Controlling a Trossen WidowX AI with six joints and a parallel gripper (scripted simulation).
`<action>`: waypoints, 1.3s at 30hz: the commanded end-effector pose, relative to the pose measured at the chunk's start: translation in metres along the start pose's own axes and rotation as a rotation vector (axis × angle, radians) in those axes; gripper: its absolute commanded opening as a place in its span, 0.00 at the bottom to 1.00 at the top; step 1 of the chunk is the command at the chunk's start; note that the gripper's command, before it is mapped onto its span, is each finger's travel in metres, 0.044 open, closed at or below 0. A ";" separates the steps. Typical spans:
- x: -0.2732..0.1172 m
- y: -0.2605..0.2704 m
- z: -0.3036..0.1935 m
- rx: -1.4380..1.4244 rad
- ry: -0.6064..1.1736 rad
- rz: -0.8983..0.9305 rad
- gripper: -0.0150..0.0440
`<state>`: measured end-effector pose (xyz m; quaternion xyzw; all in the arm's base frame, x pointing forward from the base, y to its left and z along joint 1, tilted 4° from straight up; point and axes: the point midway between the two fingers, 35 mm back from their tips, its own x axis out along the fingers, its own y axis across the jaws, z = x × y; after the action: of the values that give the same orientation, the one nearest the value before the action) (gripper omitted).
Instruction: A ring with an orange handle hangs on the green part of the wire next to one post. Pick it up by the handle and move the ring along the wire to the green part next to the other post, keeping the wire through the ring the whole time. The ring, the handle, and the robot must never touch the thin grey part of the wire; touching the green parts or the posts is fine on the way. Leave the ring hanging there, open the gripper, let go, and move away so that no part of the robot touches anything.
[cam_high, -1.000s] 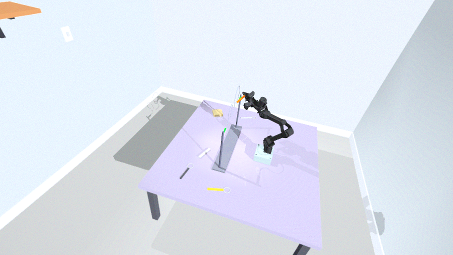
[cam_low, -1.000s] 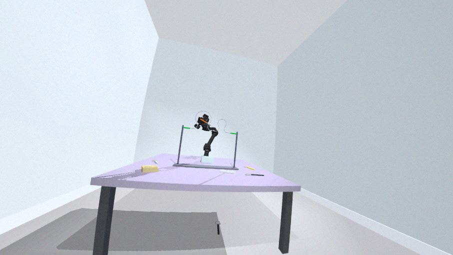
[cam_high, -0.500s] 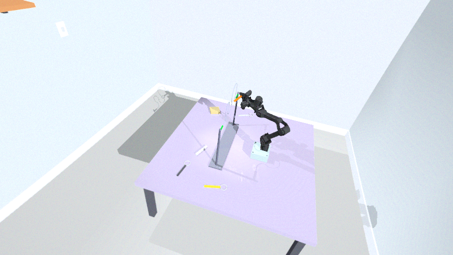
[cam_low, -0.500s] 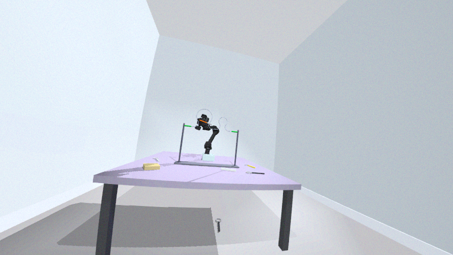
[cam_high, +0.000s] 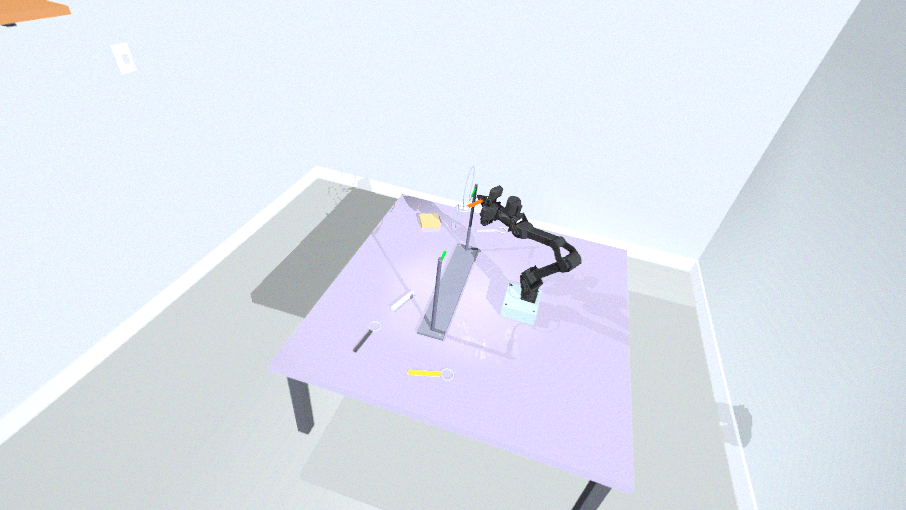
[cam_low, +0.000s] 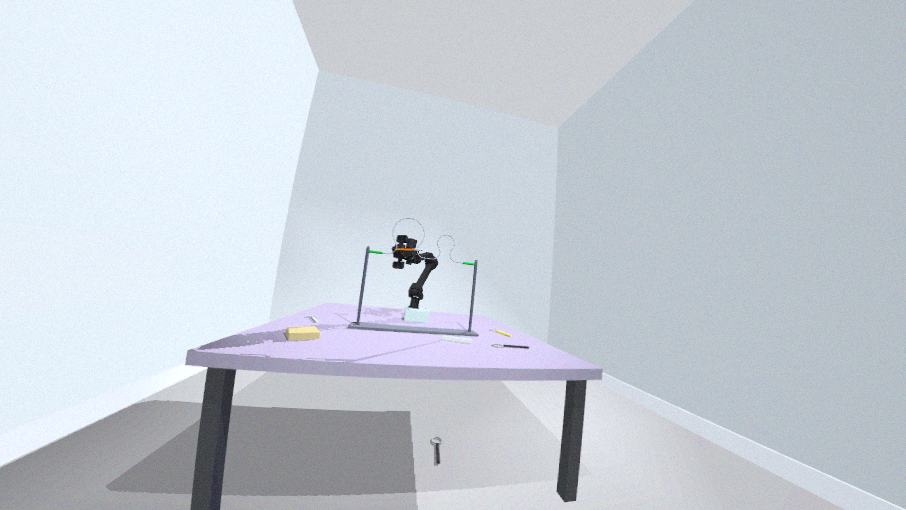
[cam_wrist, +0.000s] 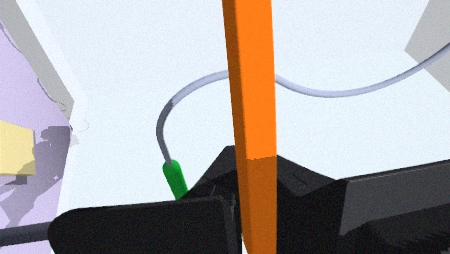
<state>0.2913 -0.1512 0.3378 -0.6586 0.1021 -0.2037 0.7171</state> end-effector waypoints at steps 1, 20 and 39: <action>-0.003 0.018 0.000 0.104 0.017 0.057 0.00; -0.023 0.081 0.022 0.517 0.071 0.295 0.00; -0.054 0.124 0.066 0.923 0.122 0.528 0.00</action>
<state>0.2911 -0.0735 0.2222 -0.2568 0.1989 -0.0874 0.9417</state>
